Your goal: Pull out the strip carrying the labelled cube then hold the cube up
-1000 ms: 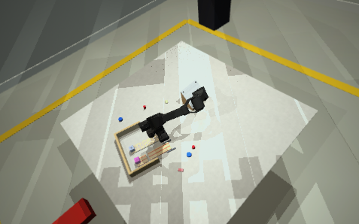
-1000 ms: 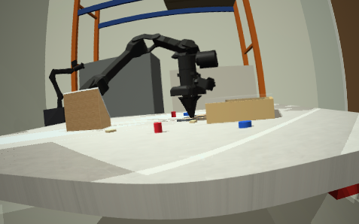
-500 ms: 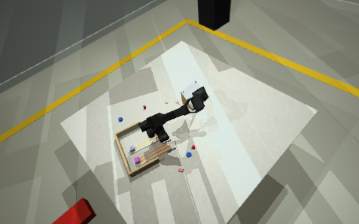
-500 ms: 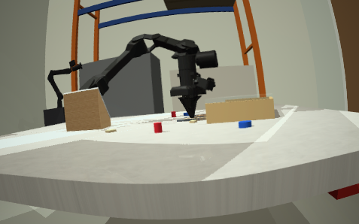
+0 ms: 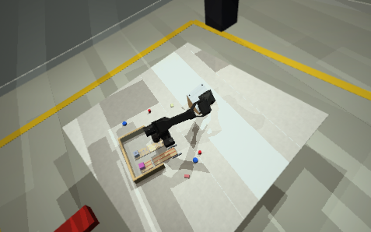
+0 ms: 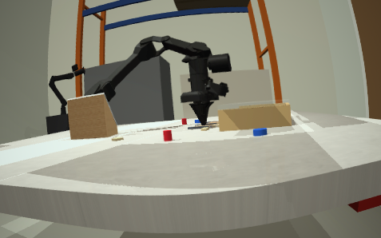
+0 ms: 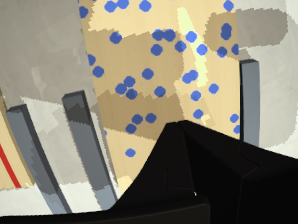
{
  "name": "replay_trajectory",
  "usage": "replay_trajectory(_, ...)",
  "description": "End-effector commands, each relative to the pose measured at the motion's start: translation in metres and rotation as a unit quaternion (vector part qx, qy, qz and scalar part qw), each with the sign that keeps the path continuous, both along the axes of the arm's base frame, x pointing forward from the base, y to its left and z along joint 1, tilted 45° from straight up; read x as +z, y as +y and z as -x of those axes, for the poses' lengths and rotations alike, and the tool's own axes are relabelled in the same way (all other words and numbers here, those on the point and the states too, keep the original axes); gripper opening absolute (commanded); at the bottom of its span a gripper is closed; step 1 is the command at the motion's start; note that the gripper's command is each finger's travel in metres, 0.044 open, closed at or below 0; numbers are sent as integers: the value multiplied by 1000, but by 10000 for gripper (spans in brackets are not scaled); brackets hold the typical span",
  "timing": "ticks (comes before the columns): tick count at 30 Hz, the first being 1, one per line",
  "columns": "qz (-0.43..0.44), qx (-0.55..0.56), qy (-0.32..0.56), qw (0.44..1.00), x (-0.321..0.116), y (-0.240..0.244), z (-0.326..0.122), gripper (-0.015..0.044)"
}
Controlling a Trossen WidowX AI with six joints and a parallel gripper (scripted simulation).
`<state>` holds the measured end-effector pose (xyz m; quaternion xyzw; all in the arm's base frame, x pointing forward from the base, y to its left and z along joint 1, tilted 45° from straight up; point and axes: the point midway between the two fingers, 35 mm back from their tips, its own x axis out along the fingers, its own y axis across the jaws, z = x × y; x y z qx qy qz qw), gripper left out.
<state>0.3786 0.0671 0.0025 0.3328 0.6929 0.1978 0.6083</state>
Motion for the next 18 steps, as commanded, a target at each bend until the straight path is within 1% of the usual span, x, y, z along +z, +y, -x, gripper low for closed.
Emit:
replay_trajectory(1,-1,0,1,1000,-1,2,0,0)
replay_trajectory(18,-1,0,1,1000,-2,3,-1,0)
